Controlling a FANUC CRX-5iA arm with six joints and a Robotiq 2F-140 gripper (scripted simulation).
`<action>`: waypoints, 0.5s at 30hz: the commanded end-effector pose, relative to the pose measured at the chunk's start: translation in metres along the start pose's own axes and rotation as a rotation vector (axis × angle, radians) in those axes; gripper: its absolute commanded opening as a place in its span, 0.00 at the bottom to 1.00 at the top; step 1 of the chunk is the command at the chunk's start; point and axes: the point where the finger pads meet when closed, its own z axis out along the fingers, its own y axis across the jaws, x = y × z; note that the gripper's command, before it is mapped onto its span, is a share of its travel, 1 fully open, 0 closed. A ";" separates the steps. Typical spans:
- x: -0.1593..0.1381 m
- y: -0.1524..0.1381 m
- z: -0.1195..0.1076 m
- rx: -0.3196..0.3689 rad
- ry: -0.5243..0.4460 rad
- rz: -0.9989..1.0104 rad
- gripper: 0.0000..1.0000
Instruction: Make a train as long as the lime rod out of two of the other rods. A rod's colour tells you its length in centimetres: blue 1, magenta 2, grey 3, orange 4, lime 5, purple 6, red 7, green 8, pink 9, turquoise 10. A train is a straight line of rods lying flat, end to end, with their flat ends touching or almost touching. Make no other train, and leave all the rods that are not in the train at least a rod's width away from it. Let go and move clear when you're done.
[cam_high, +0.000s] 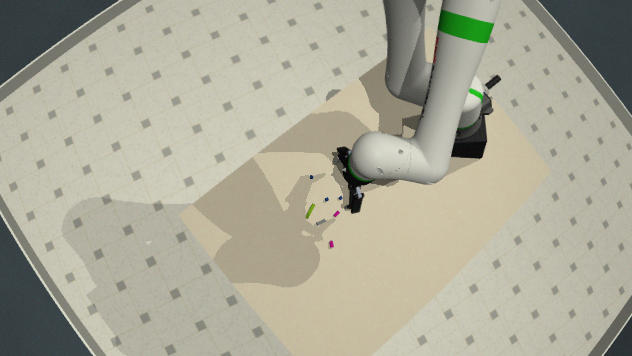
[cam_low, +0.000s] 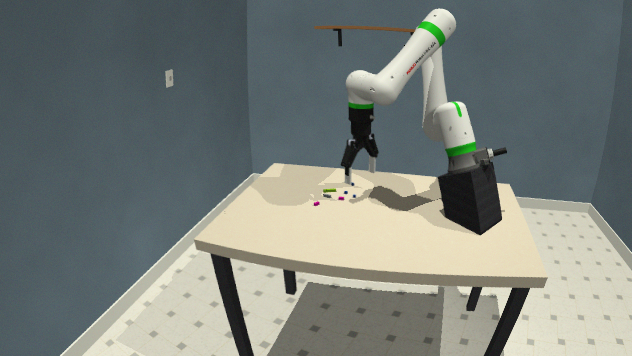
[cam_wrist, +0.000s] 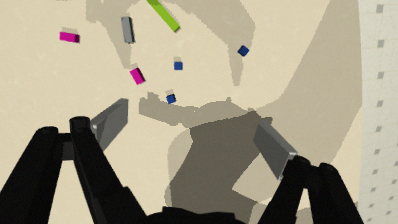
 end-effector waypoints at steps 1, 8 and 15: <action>0.006 0.001 0.000 0.010 -0.013 -0.167 1.00; 0.014 0.003 0.000 0.011 -0.013 -0.404 1.00; 0.021 0.006 0.000 0.011 -0.012 -0.644 1.00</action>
